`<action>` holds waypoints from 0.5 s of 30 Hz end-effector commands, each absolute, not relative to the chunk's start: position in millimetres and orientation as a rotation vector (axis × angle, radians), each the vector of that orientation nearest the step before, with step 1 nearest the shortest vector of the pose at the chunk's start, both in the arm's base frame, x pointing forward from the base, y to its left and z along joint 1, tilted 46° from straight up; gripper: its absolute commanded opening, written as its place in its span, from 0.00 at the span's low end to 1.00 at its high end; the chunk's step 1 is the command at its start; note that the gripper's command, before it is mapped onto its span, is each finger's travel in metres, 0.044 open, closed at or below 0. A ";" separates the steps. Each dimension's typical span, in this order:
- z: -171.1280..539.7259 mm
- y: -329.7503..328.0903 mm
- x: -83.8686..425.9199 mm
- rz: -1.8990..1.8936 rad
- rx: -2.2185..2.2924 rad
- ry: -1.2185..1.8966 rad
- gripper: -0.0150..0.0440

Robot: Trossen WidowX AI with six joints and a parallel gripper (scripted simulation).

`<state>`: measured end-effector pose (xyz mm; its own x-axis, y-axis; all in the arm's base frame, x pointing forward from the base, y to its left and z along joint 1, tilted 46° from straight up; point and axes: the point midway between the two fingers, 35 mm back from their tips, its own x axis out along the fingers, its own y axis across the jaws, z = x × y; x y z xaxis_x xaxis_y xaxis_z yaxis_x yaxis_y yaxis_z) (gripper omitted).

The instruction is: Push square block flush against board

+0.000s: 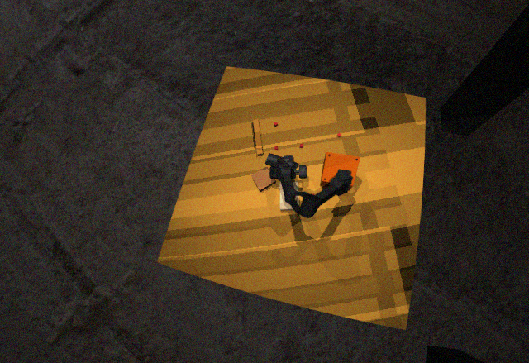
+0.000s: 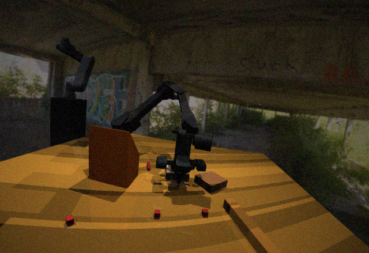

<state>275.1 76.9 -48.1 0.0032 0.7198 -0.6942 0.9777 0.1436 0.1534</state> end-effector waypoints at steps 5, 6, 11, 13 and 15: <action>-57.4 67.3 279.8 -0.502 1.628 1.770 0.25; -58.6 66.2 280.2 -0.502 1.628 1.770 0.25; -64.5 60.6 281.7 -0.502 1.628 1.770 0.25; -66.0 59.1 282.1 -0.501 1.628 1.770 0.25; -57.0 56.0 280.6 -0.505 1.632 1.771 0.25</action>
